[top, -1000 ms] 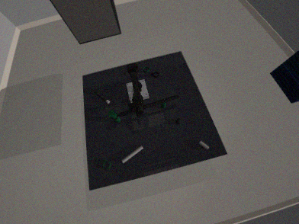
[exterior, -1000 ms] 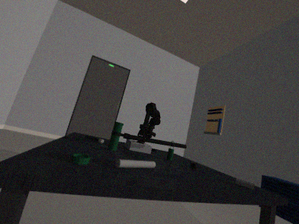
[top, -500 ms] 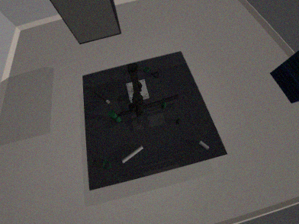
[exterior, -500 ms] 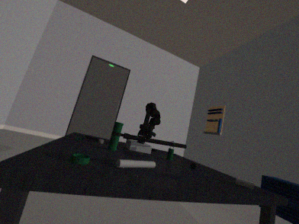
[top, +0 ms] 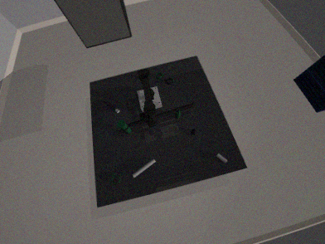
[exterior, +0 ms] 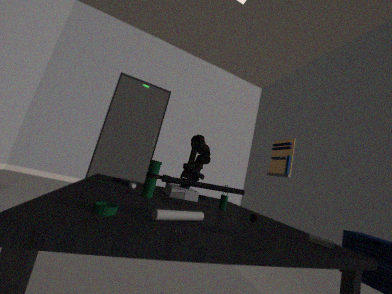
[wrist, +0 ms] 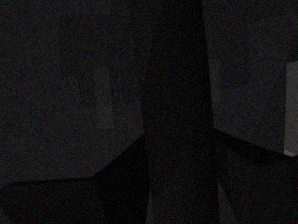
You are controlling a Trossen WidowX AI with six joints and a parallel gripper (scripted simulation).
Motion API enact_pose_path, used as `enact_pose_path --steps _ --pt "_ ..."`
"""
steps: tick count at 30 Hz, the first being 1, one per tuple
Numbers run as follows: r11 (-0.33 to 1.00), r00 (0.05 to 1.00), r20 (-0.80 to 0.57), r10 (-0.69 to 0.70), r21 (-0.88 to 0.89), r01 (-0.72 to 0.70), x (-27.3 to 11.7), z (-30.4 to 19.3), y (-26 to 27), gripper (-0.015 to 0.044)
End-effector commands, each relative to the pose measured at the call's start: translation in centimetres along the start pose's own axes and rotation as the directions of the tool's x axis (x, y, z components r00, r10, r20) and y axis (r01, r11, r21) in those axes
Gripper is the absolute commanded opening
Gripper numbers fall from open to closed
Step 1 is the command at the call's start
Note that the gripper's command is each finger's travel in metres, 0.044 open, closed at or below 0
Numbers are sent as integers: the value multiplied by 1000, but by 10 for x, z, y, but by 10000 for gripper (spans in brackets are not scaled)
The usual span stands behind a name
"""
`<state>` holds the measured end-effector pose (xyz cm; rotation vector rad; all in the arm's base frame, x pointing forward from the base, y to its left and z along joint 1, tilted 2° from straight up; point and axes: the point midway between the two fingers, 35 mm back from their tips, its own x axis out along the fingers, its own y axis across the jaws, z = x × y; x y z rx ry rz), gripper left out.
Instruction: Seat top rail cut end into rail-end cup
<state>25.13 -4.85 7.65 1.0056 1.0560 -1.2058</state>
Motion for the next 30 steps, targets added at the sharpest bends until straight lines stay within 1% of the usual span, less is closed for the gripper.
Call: enact_pose_path --steps 1,30 --pt "1000 1000 1 0 0 0 0 0 0 0" --pt "1000 1000 12 -1 3 1 -3 2 -1 0"
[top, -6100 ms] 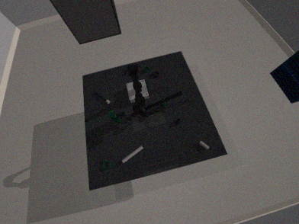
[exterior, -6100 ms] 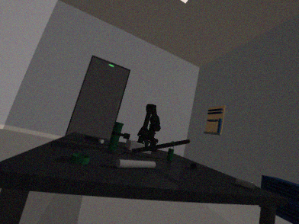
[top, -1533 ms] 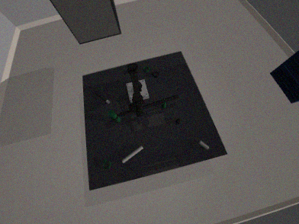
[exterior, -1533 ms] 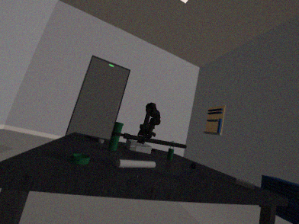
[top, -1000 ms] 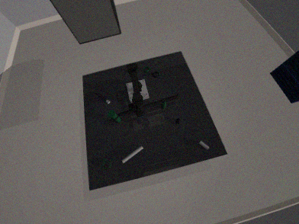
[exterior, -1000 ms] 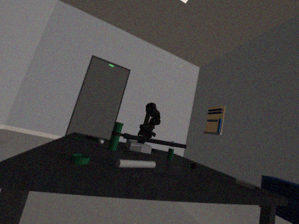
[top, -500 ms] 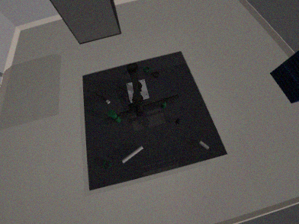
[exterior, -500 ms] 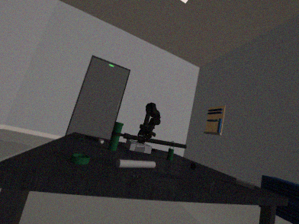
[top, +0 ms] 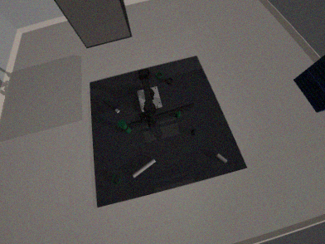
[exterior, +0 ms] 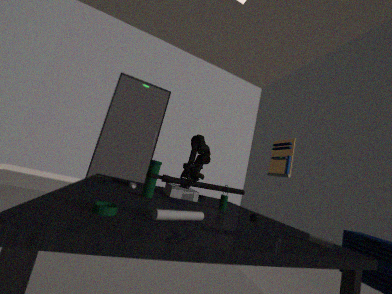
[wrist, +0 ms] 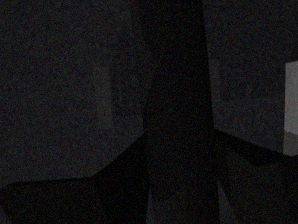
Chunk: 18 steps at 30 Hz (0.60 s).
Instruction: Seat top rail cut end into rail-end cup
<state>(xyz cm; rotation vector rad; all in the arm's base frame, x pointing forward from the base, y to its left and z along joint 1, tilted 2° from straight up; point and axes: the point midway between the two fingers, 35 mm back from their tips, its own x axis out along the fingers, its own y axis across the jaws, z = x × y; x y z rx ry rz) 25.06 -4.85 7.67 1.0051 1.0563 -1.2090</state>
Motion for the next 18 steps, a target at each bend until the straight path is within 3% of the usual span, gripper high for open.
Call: enact_pose_path --steps 1,18 --pt "1000 1000 11 2 1 -2 -3 2 0 0" --pt "1000 1000 13 2 1 -2 -4 4 0 0"
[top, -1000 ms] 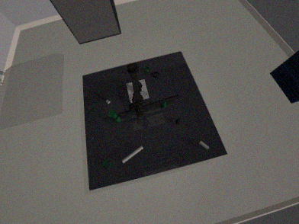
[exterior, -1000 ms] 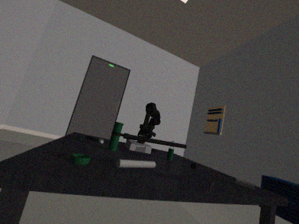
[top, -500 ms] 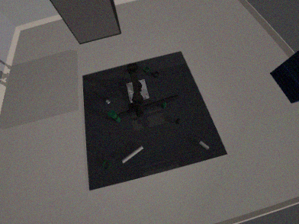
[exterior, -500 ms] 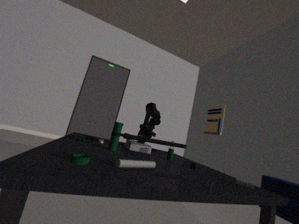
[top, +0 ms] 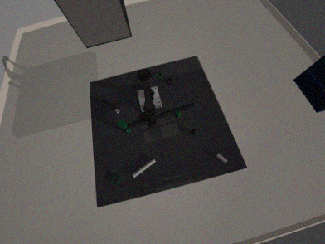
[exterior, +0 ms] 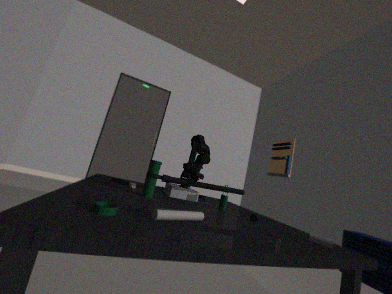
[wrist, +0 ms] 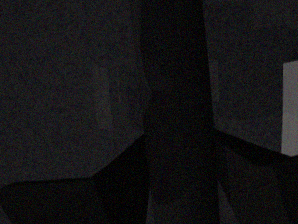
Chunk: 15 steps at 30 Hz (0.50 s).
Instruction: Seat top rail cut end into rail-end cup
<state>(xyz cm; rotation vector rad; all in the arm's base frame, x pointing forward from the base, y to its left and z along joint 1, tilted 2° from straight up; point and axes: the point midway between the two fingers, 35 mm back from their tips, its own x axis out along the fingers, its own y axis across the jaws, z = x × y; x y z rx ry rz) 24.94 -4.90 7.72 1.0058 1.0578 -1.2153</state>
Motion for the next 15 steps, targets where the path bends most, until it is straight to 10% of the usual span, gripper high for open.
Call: enact_pose_path --steps 1,15 --pt "1000 1000 13 7 -2 -7 -3 4 1 0" --pt "1000 1000 3 0 0 0 -1 2 0 0"
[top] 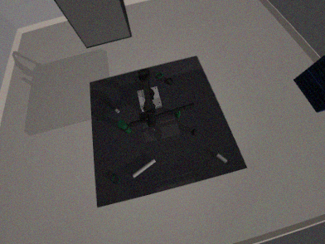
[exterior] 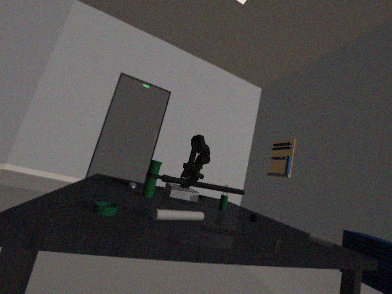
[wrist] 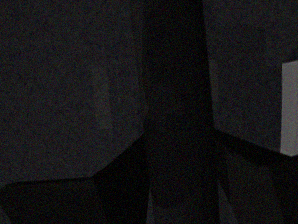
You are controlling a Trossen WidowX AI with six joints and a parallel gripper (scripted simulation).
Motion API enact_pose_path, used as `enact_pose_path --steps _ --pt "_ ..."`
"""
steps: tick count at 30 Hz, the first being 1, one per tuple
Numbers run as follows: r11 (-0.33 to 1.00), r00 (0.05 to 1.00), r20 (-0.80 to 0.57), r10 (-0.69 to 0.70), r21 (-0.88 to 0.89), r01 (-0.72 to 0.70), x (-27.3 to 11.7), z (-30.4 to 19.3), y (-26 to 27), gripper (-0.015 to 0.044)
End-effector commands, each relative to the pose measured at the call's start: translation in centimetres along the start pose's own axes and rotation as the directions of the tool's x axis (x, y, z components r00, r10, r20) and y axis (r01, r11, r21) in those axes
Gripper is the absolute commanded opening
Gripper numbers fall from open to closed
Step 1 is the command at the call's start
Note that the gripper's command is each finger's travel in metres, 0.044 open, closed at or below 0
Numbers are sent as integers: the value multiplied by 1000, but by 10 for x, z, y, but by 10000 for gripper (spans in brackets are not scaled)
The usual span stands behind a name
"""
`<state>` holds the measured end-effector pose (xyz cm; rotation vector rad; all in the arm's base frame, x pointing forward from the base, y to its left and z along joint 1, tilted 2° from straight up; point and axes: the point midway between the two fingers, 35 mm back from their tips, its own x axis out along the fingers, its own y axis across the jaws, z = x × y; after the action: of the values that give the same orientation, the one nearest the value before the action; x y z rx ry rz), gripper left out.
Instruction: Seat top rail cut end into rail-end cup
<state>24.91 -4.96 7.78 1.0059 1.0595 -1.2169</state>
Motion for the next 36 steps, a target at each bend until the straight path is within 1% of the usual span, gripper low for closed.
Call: enact_pose_path --steps 1,36 --pt "1000 1000 0 0 0 0 0 0 0 0" --pt "1000 1000 2 1 0 -1 0 19 4 0"
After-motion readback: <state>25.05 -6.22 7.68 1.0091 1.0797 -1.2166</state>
